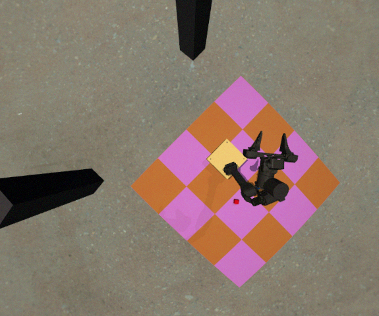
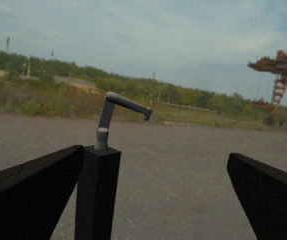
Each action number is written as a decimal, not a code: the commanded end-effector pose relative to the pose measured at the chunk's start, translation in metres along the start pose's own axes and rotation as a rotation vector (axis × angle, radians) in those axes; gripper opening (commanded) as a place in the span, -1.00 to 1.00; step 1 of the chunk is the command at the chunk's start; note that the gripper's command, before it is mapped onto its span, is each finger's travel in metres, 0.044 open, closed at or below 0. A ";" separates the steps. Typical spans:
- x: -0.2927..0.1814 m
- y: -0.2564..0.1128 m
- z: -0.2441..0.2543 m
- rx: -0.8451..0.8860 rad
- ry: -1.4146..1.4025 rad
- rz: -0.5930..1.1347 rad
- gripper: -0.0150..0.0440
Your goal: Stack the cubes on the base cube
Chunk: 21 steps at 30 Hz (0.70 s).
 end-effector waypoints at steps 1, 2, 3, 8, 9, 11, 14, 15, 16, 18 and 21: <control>0.000 0.001 0.000 -0.003 -0.003 0.003 0.78; -0.001 0.003 0.002 -0.011 -0.014 0.013 0.69; -0.003 0.007 0.003 -0.025 -0.031 0.030 0.60; -0.017 0.031 0.010 -0.105 -0.127 0.135 0.41; -0.020 0.036 0.011 -0.121 -0.145 0.157 0.41; -0.027 0.045 0.011 -0.152 -0.179 0.202 0.41; -0.038 0.059 0.009 -0.197 -0.226 0.272 0.41; -0.042 0.063 0.008 -0.211 -0.241 0.296 0.41; -0.046 0.068 0.007 -0.226 -0.255 0.320 0.41; -0.055 0.076 0.003 -0.254 -0.282 0.369 0.41; -0.069 0.087 -0.004 -0.295 -0.318 0.445 0.41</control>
Point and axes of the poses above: the point midway between the two fingers, 35 mm back from their tips, its own y axis out along the fingers, its own z axis across the jaws, x = y × z, the point moved 9 cm from there along -y, back along the fingers, and after that the axes turned 13 degrees about -y, right-handed, at the moved point
